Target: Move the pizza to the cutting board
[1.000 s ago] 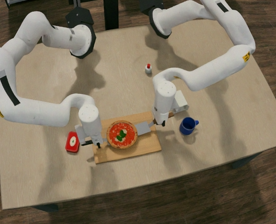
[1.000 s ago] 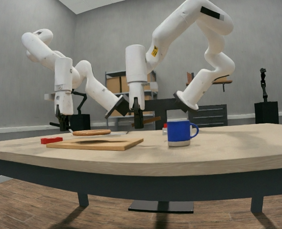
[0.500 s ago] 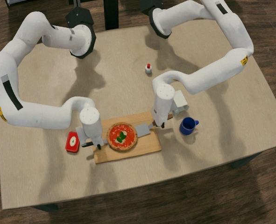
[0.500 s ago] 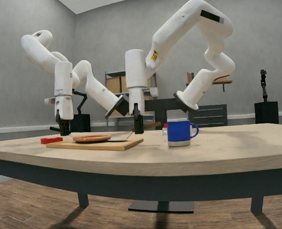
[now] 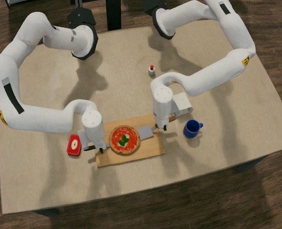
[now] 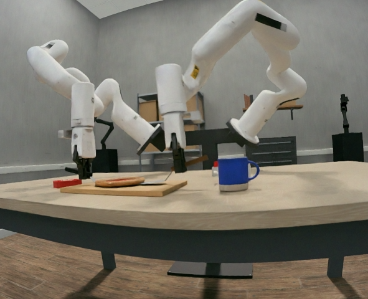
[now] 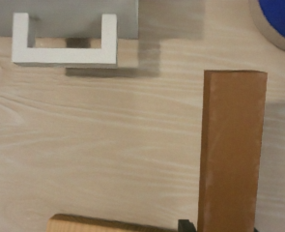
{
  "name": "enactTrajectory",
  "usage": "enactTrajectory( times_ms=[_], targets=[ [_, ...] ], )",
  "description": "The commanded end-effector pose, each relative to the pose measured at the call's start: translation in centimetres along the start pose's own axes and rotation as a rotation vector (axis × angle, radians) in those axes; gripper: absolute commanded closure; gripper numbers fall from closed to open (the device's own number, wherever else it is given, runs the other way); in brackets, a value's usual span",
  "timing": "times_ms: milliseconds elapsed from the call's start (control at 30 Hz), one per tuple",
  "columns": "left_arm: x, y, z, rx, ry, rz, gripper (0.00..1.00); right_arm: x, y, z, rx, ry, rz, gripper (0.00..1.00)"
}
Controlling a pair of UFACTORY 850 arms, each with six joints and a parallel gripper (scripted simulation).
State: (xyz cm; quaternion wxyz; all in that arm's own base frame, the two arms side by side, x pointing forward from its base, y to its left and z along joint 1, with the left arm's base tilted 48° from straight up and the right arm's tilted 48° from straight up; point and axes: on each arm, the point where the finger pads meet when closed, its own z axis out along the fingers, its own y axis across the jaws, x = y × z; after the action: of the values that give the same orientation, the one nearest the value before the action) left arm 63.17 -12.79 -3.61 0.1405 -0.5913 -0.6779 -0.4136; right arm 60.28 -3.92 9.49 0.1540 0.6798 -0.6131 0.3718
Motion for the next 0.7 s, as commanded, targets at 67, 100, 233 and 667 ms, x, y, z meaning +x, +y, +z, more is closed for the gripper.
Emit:
enactTrajectory(
  times_ms=[67,100,233,667],
  targets=[
    [-0.8,0.15,-2.49,0.004,0.177,0.001,0.92,0.0,-0.07,-0.06,0.001,0.0,0.0,0.92],
    [-0.92,0.14,-2.79,0.004,0.198,0.001,0.92,0.0,-0.07,-0.06,0.001,0.0,0.0,0.92],
    [-0.9,0.24,-2.6,0.002,0.19,0.0,0.92,0.0,-0.08,-0.06,0.001,0.0,0.0,0.92],
    [-0.09,0.23,-2.43,0.002,0.181,0.0,0.92,0.0,-0.08,-0.07,0.001,0.0,0.0,0.92]
  ],
)
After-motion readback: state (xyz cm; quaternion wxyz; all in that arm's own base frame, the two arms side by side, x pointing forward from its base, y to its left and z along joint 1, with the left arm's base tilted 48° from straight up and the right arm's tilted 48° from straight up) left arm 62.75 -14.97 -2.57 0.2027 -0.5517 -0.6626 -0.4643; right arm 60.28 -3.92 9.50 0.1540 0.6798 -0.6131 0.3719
